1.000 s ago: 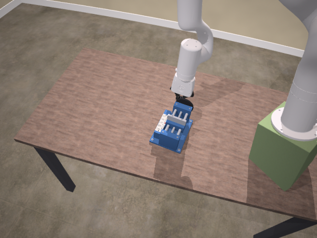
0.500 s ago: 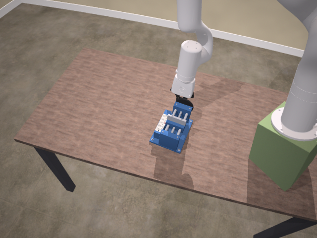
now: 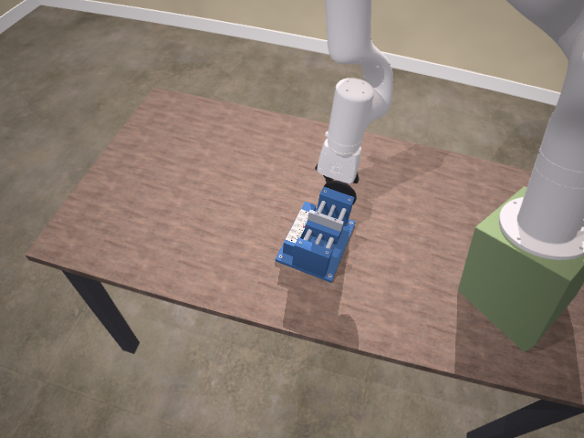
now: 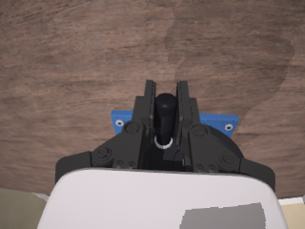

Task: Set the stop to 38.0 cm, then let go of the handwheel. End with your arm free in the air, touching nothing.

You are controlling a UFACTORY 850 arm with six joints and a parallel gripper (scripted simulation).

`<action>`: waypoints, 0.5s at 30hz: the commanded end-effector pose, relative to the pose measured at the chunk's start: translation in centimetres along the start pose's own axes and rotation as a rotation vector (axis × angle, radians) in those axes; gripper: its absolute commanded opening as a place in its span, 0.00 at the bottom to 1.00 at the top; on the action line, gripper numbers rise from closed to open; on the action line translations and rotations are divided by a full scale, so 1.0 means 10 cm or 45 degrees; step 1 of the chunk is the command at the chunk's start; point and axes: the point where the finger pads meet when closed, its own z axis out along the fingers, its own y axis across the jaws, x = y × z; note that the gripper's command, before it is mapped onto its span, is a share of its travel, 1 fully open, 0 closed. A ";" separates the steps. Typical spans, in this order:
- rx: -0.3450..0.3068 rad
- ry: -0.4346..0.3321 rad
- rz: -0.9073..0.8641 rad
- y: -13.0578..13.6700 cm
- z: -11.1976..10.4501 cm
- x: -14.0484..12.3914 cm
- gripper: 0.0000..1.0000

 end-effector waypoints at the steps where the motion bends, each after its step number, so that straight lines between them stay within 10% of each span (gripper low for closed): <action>1: 0.000 -0.001 0.000 0.03 0.03 0.00 0.06; 15: 0.000 -0.001 0.000 0.17 0.10 0.00 0.06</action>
